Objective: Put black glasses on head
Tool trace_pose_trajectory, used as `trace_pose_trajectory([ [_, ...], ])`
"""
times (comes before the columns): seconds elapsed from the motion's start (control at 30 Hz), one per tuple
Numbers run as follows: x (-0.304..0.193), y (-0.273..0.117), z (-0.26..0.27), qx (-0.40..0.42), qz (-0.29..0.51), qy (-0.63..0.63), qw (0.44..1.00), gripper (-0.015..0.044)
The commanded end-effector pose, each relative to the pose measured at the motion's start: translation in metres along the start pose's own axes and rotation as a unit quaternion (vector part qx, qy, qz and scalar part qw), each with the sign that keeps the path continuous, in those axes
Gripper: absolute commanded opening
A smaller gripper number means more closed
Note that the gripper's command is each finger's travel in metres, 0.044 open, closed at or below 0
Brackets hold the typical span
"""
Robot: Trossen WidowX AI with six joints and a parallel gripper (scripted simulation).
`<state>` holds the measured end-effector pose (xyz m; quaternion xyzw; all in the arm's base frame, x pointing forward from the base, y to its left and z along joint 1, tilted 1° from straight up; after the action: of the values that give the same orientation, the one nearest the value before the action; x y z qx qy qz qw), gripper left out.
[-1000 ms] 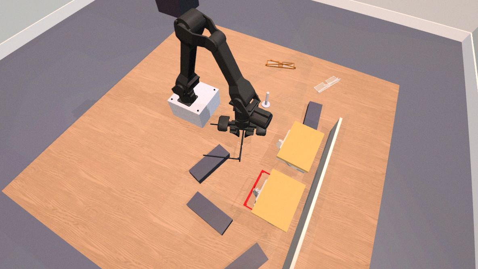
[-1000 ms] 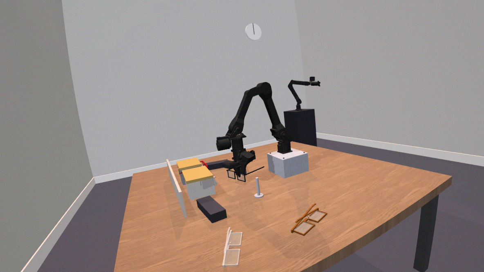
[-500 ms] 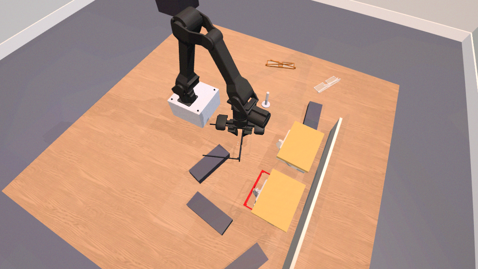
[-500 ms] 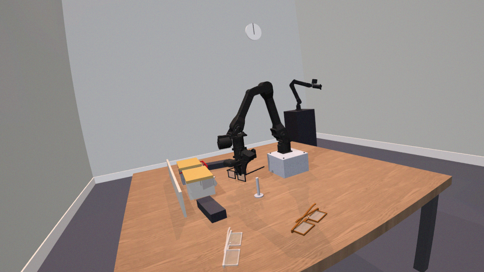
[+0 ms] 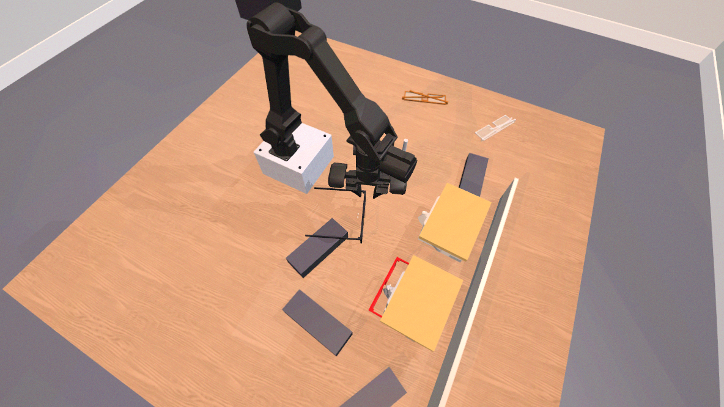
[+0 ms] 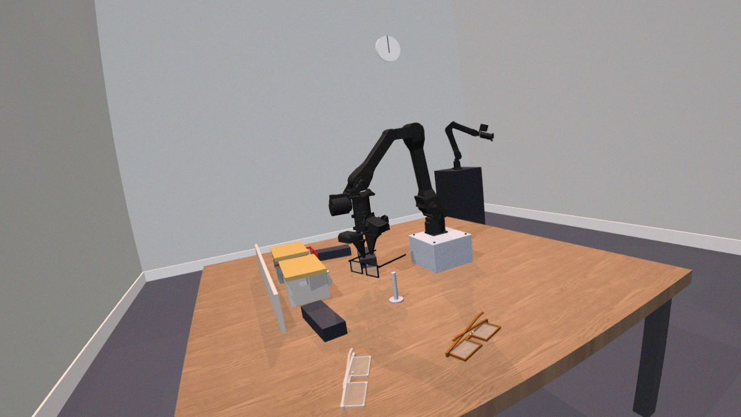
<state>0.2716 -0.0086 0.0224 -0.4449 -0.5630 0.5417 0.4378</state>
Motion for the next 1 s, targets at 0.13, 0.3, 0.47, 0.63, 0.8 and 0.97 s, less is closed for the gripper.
trace_pose_trajectory([
  [0.13,0.0,0.001,0.001,0.001,0.0,0.0,1.0,0.02],
  [0.3,0.001,-0.004,0.009,0.002,-0.002,-0.021,1.0,0.02],
  [0.47,0.001,-0.004,0.009,0.002,-0.002,-0.021,1.0,0.014],
  [0.63,0.001,-0.003,0.009,0.002,-0.002,-0.021,1.0,0.014],
  [0.8,0.001,0.003,0.008,0.002,-0.002,-0.021,1.0,0.014],
  [0.97,0.001,0.012,0.007,0.002,-0.002,-0.021,1.0,0.014],
])
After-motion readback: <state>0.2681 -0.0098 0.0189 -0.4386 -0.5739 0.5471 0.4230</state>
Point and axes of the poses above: the point midway between the two fingers, 35 mm back from their tips, its own y axis out along the fingers, its own z axis across the jaws, x = y × z, the point moved 1 cm from there along -y, back along the fingers, and after that the axes turned 9 degrees about y, right-handed, at the moved point
